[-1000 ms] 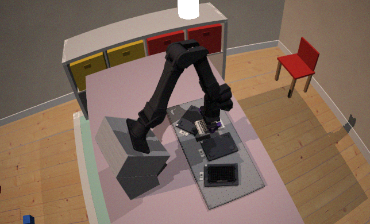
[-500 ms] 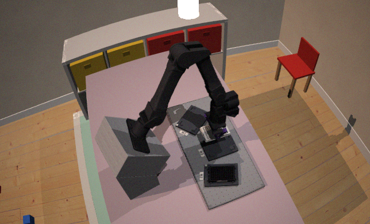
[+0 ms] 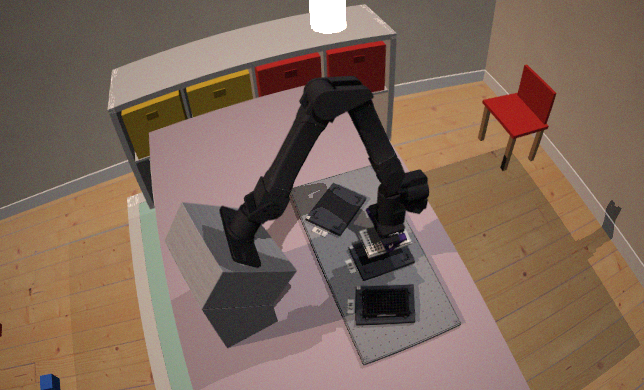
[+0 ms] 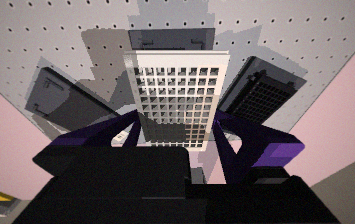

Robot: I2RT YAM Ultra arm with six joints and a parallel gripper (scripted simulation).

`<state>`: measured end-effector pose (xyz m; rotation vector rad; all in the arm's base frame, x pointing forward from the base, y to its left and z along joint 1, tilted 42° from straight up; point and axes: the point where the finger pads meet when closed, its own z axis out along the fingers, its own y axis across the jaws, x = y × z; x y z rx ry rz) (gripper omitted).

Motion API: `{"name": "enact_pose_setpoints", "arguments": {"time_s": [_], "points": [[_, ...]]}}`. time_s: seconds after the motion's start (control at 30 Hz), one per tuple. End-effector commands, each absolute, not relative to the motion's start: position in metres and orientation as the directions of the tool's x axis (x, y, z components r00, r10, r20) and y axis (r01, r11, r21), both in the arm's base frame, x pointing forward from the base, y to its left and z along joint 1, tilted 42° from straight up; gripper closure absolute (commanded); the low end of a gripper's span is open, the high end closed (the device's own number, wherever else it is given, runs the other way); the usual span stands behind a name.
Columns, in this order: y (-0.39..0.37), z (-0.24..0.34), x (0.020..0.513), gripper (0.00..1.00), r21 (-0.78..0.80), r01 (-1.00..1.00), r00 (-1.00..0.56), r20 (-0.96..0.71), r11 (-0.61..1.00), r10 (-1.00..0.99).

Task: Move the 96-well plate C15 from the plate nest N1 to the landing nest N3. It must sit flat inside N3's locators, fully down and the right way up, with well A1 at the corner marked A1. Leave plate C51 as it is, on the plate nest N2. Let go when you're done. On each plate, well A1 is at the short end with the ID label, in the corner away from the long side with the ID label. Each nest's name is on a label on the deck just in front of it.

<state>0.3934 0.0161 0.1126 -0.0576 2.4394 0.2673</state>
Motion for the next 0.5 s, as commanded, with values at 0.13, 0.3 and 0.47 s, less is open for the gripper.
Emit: {"name": "enact_pose_setpoints", "arguments": {"time_s": [0.13,0.3,0.47], "points": [[0.0186,0.1334,0.3972,1.0,0.167,-0.152,-0.74,-0.673,0.974,0.001],[0.0184,0.1321,0.3966,1.0,0.167,-0.149,-0.74,-0.672,0.974,0.002],[0.02,0.1298,0.3952,1.0,0.169,-0.149,-0.744,-0.668,0.974,0.002]]}}
